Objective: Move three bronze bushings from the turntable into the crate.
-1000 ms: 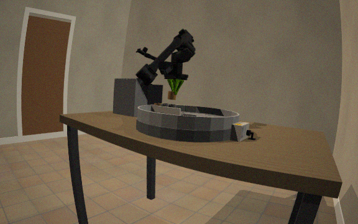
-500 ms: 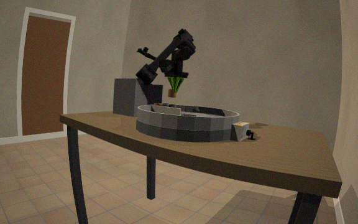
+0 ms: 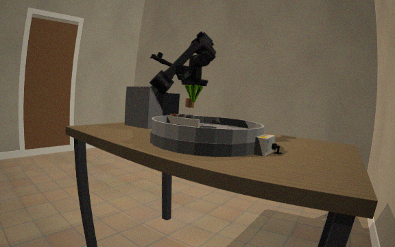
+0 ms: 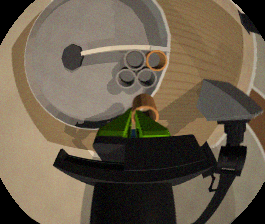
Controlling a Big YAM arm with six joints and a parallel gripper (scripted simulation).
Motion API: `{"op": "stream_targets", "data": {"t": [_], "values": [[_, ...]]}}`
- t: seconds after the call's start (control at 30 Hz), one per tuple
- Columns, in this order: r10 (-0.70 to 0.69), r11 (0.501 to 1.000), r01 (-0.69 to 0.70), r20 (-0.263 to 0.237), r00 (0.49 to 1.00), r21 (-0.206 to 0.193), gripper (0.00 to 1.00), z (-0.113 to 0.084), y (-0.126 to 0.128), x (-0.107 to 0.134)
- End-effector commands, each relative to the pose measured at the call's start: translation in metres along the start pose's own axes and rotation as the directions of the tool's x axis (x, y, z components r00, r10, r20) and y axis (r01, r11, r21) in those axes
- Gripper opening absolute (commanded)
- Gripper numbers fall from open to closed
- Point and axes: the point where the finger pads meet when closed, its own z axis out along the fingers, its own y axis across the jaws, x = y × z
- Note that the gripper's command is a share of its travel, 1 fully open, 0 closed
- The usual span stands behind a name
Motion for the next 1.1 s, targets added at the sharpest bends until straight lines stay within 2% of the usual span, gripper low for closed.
{"op": "stream_targets", "data": {"t": [0.0, 0.4, 0.6, 0.77, 0.83, 0.87, 0.93, 1.03, 1.07], "values": [[-0.019, 1.000, 0.019, 0.011, 1.000, -0.014, 0.00, -0.006, 0.007, -0.001], [-0.019, 1.000, 0.020, 0.011, 1.000, -0.013, 0.00, -0.006, 0.007, -0.001], [-0.003, 1.000, 0.003, 0.001, 1.000, 0.007, 0.00, -0.001, 0.000, 0.017], [-0.003, 1.000, 0.003, 0.001, 1.000, 0.007, 0.00, 0.000, 0.001, 0.044], [-0.003, 1.000, 0.003, 0.001, 1.000, 0.007, 0.00, 0.000, 0.001, 0.044], [-0.033, 0.999, 0.033, 0.017, 0.999, -0.022, 0.00, -0.011, 0.020, 0.052], [-0.003, 1.000, 0.003, 0.000, 1.000, 0.007, 0.00, 0.000, 0.001, 0.069], [-0.002, 1.000, 0.002, 0.000, 1.000, 0.008, 0.00, 0.000, 0.001, 0.101], [-0.015, 1.000, 0.015, 0.004, 1.000, -0.004, 0.00, -0.004, 0.009, 0.114]]}}
